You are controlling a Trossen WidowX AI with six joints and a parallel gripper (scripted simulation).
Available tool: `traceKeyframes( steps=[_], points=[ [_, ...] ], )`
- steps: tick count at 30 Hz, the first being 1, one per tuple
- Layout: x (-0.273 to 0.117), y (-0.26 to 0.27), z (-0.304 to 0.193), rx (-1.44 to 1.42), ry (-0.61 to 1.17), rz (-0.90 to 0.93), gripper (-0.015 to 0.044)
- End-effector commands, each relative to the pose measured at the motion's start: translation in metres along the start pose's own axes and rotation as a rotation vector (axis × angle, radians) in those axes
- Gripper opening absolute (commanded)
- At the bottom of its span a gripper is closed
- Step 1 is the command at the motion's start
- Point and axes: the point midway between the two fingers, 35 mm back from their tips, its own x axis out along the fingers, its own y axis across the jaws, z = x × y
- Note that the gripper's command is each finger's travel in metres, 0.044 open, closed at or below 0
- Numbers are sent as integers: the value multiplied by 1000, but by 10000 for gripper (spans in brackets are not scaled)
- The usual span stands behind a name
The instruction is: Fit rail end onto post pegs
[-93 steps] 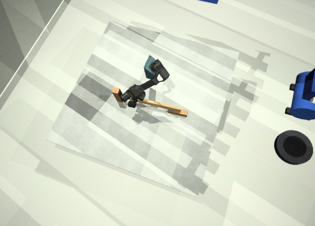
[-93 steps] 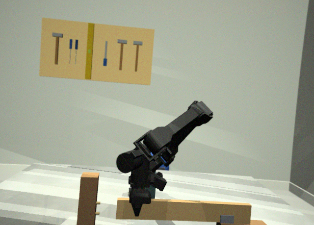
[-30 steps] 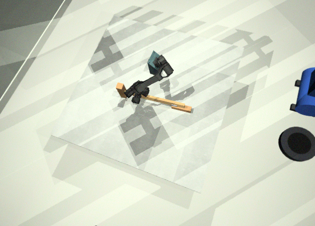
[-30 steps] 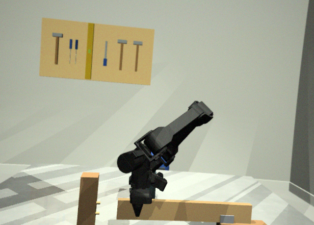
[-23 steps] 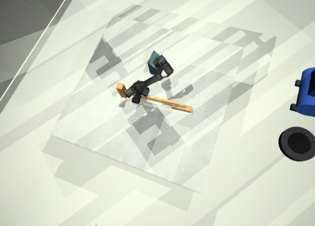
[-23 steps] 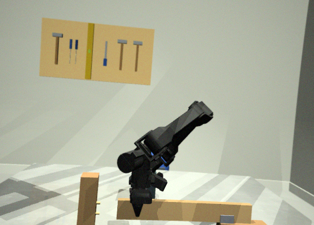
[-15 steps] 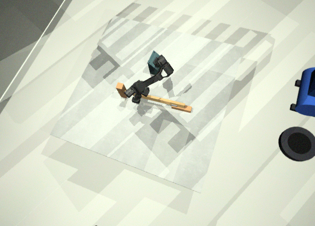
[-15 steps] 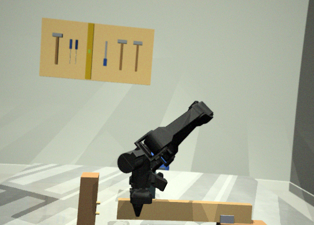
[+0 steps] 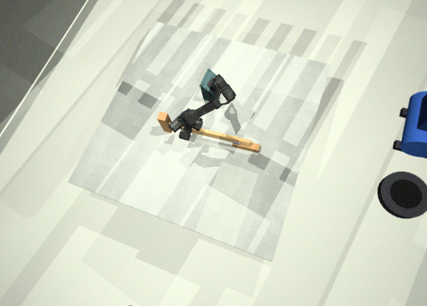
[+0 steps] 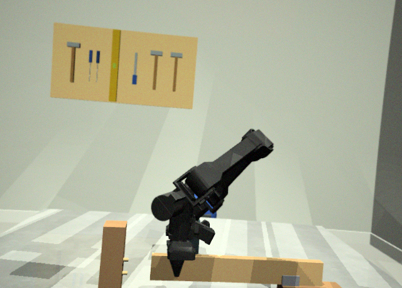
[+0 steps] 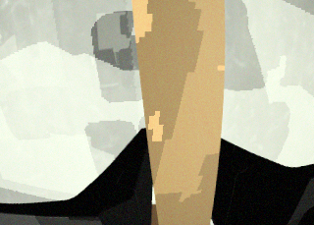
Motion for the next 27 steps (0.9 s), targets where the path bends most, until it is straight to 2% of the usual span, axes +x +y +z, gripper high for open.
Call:
traceKeyframes(
  steps=[1,27],
  points=[
    [-1,0,1,2,-2,-3,0],
    [0,0,-3,2,-2,-3,0]
  ],
)
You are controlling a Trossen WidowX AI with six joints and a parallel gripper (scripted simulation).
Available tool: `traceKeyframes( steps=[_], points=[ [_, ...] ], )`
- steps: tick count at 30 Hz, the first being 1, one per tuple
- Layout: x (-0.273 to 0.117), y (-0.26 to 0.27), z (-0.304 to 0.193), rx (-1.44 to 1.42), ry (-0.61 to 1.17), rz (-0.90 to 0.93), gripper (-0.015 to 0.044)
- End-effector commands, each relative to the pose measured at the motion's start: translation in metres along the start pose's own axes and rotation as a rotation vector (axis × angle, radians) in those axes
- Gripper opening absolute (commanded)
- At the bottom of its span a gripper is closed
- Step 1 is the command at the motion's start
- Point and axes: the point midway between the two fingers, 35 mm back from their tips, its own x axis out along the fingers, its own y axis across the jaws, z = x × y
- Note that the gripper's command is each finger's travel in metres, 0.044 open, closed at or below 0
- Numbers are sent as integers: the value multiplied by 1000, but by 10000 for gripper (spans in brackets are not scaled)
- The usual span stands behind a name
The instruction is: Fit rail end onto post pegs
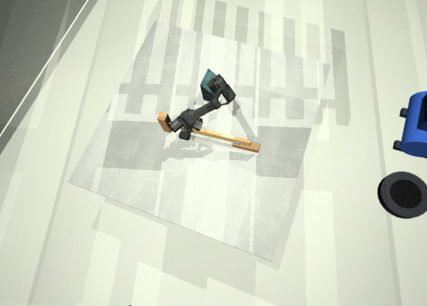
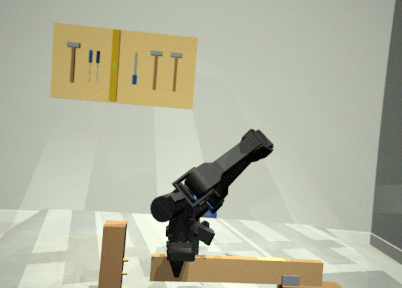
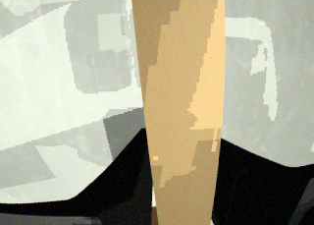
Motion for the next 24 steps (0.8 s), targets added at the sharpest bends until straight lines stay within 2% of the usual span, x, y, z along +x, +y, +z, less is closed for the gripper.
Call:
traceKeyframes(
  steps=[1,24],
  points=[
    [-2,-2,-3,-3,3,-7,0],
    [-5,-3,-10,-3,4,-7,0]
  ],
)
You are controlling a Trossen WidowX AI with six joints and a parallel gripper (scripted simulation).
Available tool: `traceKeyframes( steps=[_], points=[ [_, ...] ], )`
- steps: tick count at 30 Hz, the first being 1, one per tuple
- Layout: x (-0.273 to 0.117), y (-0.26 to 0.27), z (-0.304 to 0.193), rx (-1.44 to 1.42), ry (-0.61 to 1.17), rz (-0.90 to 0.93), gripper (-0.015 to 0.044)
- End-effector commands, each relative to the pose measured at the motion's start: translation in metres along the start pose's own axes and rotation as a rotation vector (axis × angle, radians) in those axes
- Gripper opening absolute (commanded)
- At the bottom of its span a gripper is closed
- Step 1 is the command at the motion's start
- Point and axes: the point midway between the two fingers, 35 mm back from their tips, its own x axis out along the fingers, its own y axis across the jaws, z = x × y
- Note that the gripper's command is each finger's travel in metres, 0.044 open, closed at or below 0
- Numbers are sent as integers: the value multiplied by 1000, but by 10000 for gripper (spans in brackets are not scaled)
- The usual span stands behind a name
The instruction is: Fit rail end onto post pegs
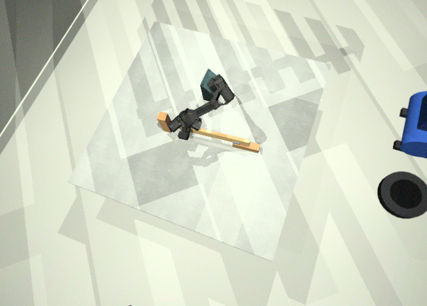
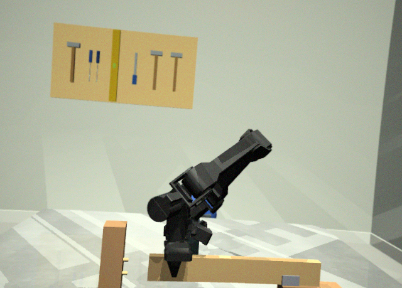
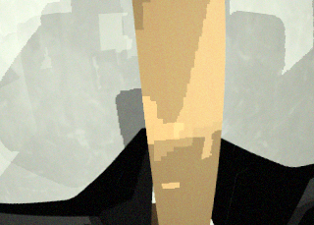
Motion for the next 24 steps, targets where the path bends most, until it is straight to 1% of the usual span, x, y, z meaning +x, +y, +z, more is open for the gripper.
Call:
traceKeyframes(
  steps=[1,24],
  points=[
    [-5,-3,-4,-2,4,-13,0],
    [-6,-5,-10,-2,5,-14,0]
  ],
)
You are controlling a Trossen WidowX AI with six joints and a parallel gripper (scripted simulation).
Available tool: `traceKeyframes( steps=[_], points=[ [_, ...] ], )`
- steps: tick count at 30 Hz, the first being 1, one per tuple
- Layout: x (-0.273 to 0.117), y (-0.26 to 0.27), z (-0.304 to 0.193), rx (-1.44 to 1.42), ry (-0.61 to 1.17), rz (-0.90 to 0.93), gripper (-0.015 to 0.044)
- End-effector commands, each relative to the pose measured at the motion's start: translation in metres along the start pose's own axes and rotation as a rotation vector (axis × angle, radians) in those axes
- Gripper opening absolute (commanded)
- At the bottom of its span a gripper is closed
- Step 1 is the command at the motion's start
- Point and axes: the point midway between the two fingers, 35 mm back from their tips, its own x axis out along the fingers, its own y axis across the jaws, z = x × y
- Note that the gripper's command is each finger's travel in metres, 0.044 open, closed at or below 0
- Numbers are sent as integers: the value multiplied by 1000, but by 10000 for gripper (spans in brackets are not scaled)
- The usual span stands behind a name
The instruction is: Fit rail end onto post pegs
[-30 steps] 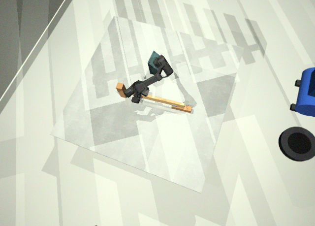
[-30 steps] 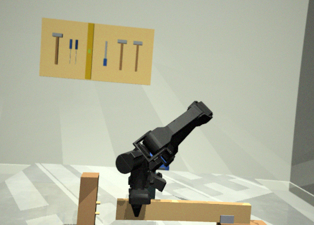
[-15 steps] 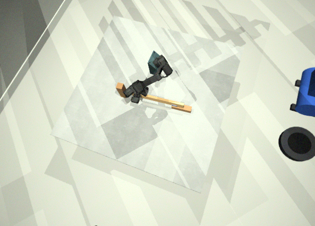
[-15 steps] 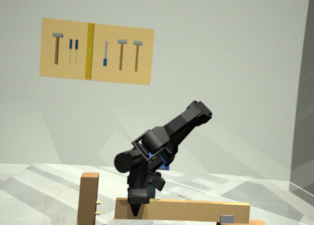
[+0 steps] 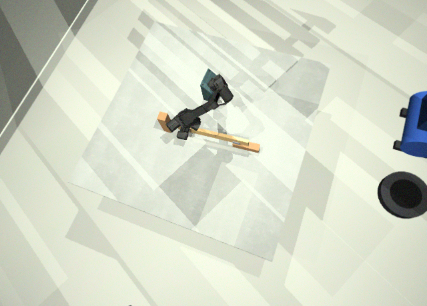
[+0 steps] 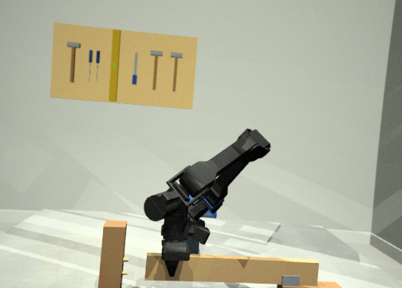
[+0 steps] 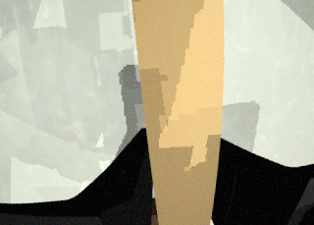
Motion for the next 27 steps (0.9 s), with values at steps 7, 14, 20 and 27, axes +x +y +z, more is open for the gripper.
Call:
traceKeyframes(
  steps=[7,14,20,27],
  points=[
    [-3,-3,-5,1,3,-14,0],
    [-2,-2,-7,1,4,-14,0],
    [-3,-2,-8,1,4,-14,0],
    [-4,-2,-10,0,4,-14,0]
  ],
)
